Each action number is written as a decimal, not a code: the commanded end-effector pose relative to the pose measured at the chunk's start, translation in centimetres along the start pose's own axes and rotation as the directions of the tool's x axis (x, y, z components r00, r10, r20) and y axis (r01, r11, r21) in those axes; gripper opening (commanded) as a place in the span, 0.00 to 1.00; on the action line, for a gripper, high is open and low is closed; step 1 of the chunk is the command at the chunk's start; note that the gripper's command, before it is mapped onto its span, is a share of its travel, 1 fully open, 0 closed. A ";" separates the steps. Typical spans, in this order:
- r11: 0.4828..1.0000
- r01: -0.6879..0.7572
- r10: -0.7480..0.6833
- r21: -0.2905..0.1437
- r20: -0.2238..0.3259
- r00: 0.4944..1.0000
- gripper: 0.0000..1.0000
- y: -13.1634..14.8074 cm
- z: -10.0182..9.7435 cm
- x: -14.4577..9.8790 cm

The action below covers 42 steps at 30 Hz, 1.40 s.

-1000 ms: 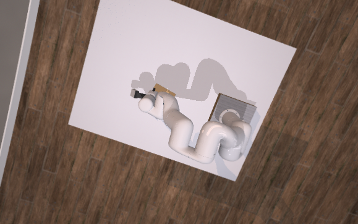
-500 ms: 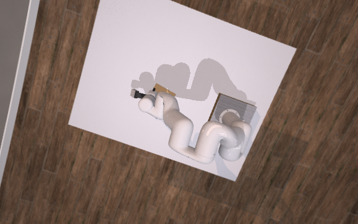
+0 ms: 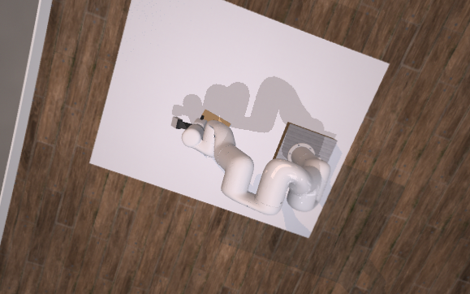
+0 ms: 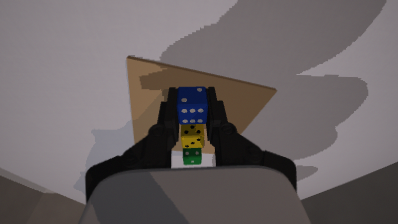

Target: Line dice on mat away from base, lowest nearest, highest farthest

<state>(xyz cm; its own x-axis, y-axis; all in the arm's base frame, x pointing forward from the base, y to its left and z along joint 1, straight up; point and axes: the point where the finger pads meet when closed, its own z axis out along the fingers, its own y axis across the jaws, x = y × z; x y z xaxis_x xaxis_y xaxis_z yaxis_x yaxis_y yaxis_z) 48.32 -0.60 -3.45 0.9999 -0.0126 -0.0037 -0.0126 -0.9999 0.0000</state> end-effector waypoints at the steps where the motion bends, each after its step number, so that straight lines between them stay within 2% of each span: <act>1: 1.000 0.000 0.000 0.000 -0.004 1.000 0.21 0.0 -0.1 0.1; 11: 1.000 0.000 0.000 0.000 -0.004 1.000 0.21 0.0 -0.1 0.1; 12: 1.000 0.000 0.000 0.000 -0.004 1.000 0.25 0.0 -0.1 0.1; 14: 1.000 0.000 0.000 0.000 -0.004 1.000 0.25 0.0 -0.1 0.1; 15: 1.000 0.000 0.000 0.000 -0.004 1.000 0.29 0.0 -0.1 0.1; 19: 1.000 0.000 0.000 0.000 -0.004 1.000 0.29 0.0 -0.1 0.1; 20: 1.000 0.000 0.000 0.000 -0.004 1.000 0.33 0.0 -0.1 0.1; 25: 1.000 0.000 0.000 0.000 -0.004 1.000 0.37 0.0 -0.1 0.1; 26: 1.000 0.000 0.000 0.000 -0.004 1.000 0.42 0.0 -0.1 0.1; 42: 1.000 0.000 0.000 0.000 -0.004 1.000 0.42 0.0 -0.6 0.1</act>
<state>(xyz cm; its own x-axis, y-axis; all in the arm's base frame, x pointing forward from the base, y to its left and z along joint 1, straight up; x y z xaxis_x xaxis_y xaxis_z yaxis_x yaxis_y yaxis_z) 48.29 -0.60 -3.35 0.9999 -0.0126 -0.0045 -0.0126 -0.9999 0.0000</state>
